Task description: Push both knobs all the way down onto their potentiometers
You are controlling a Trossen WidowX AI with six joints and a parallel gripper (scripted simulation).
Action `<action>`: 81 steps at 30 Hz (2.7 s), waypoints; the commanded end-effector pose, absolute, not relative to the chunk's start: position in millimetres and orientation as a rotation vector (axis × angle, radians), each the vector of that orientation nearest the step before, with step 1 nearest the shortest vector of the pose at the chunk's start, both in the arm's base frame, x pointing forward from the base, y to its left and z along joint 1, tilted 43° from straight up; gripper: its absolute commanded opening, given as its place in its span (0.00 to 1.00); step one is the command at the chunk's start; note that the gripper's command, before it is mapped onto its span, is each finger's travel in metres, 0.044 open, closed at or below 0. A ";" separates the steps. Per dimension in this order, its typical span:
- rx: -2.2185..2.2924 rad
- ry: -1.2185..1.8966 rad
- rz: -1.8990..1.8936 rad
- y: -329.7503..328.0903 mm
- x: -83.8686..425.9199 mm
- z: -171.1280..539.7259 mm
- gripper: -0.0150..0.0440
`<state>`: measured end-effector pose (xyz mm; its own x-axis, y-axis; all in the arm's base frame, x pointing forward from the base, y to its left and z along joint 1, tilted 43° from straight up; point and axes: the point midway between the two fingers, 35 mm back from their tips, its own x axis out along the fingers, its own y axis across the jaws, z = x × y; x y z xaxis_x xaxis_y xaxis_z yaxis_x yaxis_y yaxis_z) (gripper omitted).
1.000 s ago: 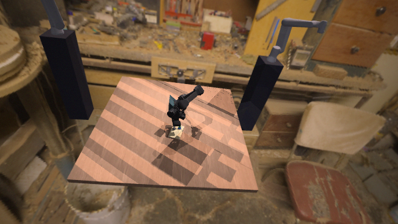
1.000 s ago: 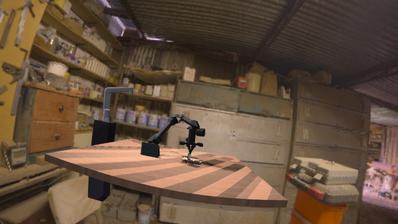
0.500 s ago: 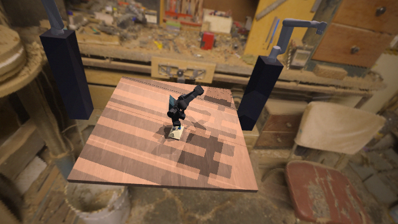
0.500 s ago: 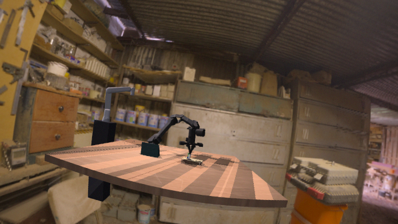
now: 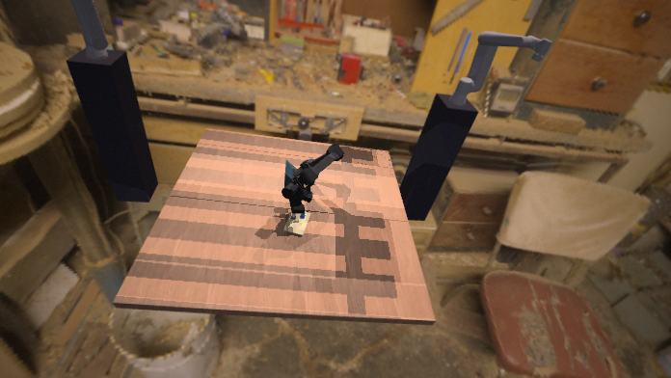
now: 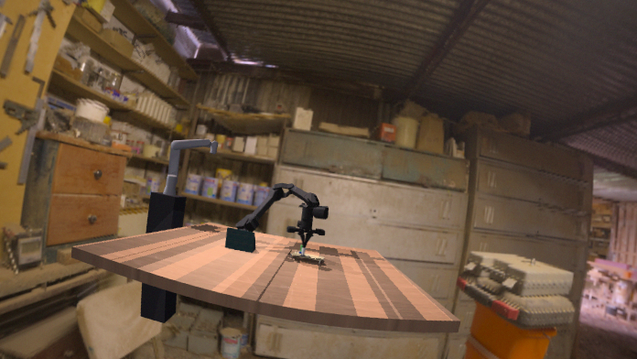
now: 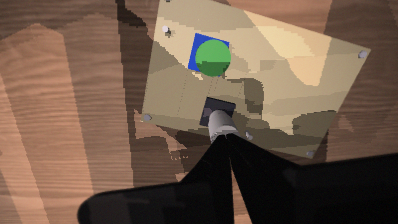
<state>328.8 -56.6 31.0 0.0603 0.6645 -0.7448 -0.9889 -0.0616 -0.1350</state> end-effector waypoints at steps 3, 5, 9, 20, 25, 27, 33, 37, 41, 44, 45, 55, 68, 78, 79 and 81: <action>-0.775 0.520 1.510 -39.0 332.2 17.1 0.25; -0.775 0.520 1.510 -39.0 332.2 17.1 0.25; -0.775 0.520 1.510 -38.7 332.3 16.7 0.25; -0.775 0.520 1.510 -38.5 332.3 16.5 0.25; -0.775 0.520 1.510 -38.0 332.3 16.0 0.25; -0.775 0.520 1.510 -38.0 332.3 16.0 0.25; -0.775 0.520 1.510 -38.0 332.3 16.0 0.25; -0.775 0.520 1.510 -38.0 332.3 16.0 0.25; -0.775 0.520 1.510 -37.5 332.3 15.4 0.25; -0.775 0.520 1.510 -37.5 332.3 15.4 0.25; -0.775 0.520 1.510 -37.5 332.3 15.4 0.25; -0.775 0.520 1.510 -37.0 332.3 14.9 0.25; -0.776 0.522 1.510 -48.5 332.6 26.7 0.25; -0.776 0.522 1.510 -59.3 332.2 38.2 0.25; -0.776 0.522 1.510 -60.4 332.1 39.4 0.25; -0.776 0.522 1.510 -62.6 331.9 41.8 0.25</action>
